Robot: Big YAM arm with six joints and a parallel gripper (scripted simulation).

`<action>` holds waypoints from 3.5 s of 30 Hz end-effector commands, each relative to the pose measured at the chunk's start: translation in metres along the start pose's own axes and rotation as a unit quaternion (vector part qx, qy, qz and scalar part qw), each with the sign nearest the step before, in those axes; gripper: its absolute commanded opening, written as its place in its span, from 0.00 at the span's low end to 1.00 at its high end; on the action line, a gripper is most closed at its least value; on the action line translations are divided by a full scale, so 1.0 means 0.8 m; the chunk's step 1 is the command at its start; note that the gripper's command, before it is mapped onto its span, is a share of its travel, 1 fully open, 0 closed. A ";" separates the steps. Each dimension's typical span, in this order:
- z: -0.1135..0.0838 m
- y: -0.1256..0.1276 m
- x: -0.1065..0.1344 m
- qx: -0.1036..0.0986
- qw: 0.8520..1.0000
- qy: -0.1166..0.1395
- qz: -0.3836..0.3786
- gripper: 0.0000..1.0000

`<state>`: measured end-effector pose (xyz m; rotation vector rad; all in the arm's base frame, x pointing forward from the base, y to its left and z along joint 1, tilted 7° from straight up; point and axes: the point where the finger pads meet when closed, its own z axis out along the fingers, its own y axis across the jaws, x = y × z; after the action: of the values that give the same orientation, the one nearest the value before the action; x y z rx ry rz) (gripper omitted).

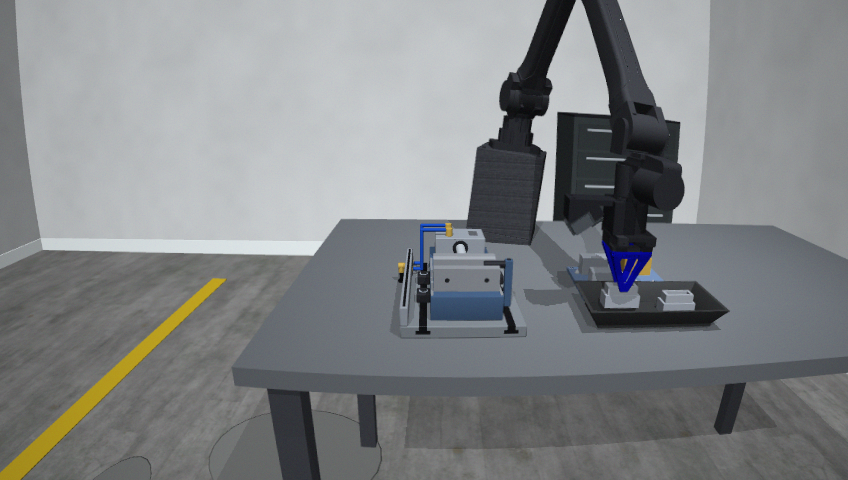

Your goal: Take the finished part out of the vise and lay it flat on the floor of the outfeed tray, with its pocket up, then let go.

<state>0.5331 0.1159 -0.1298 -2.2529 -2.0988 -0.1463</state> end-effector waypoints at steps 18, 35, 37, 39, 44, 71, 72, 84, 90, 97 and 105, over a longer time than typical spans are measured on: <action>-0.012 0.010 0.013 -0.017 1.000 0.003 -0.003 0.00; -0.012 0.008 0.013 -0.015 1.000 0.003 -0.003 0.00; -0.012 0.008 0.013 -0.015 1.000 0.003 -0.003 0.00; -0.012 0.008 0.013 -0.015 1.000 0.003 -0.003 0.00; -0.012 0.008 0.013 -0.015 1.000 0.003 -0.003 0.00; -0.012 0.008 0.013 -0.015 1.000 0.003 -0.003 0.00; -0.012 0.008 0.013 -0.015 1.000 0.003 -0.003 0.00; -0.008 0.007 0.013 -0.014 1.000 0.003 -0.003 0.00; 0.004 0.001 0.010 -0.006 1.000 0.001 -0.002 0.00; 0.005 0.002 0.010 -0.008 1.000 0.001 -0.002 0.00; 0.007 0.003 0.011 -0.010 1.000 0.002 -0.003 0.00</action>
<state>0.5325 0.1178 -0.1380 -2.2526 -2.0994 -0.1472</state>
